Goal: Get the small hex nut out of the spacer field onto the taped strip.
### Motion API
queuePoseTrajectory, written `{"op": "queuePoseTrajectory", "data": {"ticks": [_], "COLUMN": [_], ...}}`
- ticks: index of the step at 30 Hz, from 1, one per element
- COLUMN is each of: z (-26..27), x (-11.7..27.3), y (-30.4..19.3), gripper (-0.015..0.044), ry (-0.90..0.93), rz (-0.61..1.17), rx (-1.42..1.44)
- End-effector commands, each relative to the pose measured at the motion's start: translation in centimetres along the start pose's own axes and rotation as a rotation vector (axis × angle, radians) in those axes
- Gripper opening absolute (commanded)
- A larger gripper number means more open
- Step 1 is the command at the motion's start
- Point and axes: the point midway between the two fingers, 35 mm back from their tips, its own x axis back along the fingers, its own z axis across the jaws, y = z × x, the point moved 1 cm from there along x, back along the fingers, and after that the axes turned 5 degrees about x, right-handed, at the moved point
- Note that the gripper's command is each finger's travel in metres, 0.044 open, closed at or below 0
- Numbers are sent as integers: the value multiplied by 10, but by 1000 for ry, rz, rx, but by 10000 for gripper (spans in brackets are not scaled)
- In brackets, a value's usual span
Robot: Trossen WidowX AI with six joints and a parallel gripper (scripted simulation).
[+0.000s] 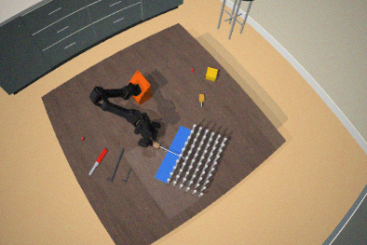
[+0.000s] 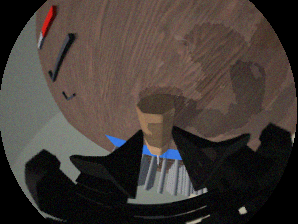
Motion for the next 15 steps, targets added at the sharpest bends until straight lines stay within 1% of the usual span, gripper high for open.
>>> {"op": "queuePoseTrajectory", "data": {"ticks": [1,15], "z": [-2,-3], "x": [1,3], "y": [2,9], "gripper": [0,0], "ry": [-4,-4], "rz": [6,6], "rx": [5,6]}}
